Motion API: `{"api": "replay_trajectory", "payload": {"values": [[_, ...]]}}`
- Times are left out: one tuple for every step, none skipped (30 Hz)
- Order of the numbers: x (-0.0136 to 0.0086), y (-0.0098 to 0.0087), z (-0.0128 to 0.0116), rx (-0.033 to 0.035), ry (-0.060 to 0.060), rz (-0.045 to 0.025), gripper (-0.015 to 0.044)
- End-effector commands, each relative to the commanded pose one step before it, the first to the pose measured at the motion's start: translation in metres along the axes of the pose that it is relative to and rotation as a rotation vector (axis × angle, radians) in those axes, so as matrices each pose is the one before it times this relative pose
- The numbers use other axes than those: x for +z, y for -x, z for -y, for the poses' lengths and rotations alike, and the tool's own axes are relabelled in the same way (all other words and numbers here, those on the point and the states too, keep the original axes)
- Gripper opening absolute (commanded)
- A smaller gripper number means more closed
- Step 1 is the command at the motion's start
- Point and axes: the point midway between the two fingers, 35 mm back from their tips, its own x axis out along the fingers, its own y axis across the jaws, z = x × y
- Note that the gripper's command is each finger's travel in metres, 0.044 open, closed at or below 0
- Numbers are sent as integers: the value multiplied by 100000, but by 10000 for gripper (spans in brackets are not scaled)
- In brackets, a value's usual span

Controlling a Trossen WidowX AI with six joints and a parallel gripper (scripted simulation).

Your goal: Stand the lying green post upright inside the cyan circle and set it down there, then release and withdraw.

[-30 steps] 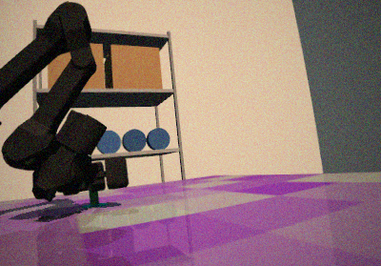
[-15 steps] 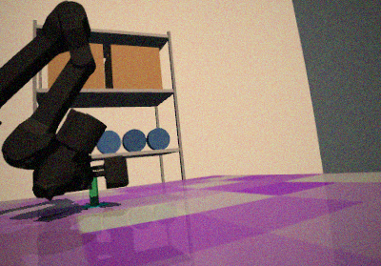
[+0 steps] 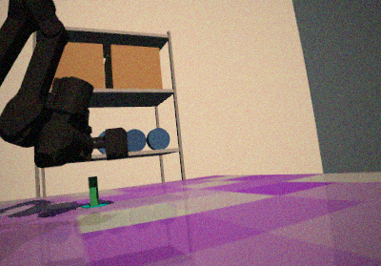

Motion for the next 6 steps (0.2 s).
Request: {"api": "replay_trajectory", "payload": {"values": [[1732, 305, -271, -347, -1151, 1109, 400], [382, 62, -70, -138, -272, 222, 400], [307, 50, -64, -109, -221, 179, 400], [182, 30, -41, -64, -133, 106, 400], [60, 10, -14, -21, -44, 35, 400], [0, 0, 0, 0, 0, 0, 400]]}}
